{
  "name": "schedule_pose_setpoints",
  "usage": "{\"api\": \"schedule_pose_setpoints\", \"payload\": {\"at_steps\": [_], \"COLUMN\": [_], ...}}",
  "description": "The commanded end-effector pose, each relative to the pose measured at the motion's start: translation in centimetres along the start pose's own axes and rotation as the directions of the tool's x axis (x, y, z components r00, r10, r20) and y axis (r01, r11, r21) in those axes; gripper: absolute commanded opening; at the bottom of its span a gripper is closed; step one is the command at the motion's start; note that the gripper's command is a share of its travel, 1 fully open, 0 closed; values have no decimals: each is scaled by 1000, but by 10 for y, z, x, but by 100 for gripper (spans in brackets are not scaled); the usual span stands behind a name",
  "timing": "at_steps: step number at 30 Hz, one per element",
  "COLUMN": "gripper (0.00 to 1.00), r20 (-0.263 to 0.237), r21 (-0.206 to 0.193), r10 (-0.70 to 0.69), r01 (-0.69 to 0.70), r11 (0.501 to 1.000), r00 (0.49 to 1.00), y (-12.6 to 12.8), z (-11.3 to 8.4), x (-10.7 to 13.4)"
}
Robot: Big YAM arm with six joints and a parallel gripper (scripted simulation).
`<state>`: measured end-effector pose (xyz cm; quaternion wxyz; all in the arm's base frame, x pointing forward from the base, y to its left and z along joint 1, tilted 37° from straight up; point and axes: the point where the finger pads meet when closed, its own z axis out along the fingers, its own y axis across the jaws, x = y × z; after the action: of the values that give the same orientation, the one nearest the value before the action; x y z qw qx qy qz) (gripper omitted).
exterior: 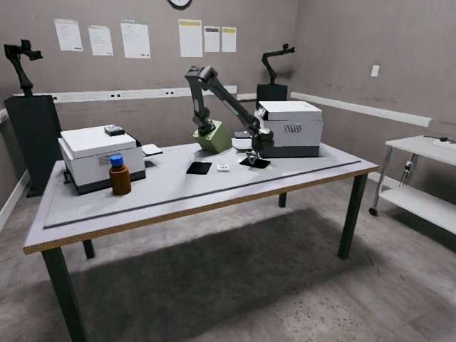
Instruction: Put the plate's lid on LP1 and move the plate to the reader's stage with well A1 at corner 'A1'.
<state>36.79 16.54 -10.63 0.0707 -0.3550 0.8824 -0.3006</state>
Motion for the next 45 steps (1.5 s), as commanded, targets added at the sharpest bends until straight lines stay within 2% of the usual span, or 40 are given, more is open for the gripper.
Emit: {"api": "schedule_pose_setpoints", "payload": {"at_steps": [1, 5, 6, 18, 28, 32, 39, 45], "gripper": [100, 100, 100, 100, 100, 100, 100, 100], "r20": [-58, -58, 13, -10, 43, 48, 37, 18], "r21": [-5, -5, 11, 3, 6, 7, 6, 6], "r10": [9, 9, 16, 3, 15, 16, 9, 3], "r01": [-10, -10, -16, -3, -15, -17, -9, -3], "r11": [1000, 1000, 1000, 1000, 1000, 1000, 1000, 1000], "r00": [998, 998, 1000, 1000, 999, 999, 999, 1000], "y": [-2, -2, -6, 2, -1, -3, -3, 0], "z": [28, 28, -2, -5, -17, -18, -22, -23], "x": [16, 16, -14, 3, -19, -21, -18, -5]}}
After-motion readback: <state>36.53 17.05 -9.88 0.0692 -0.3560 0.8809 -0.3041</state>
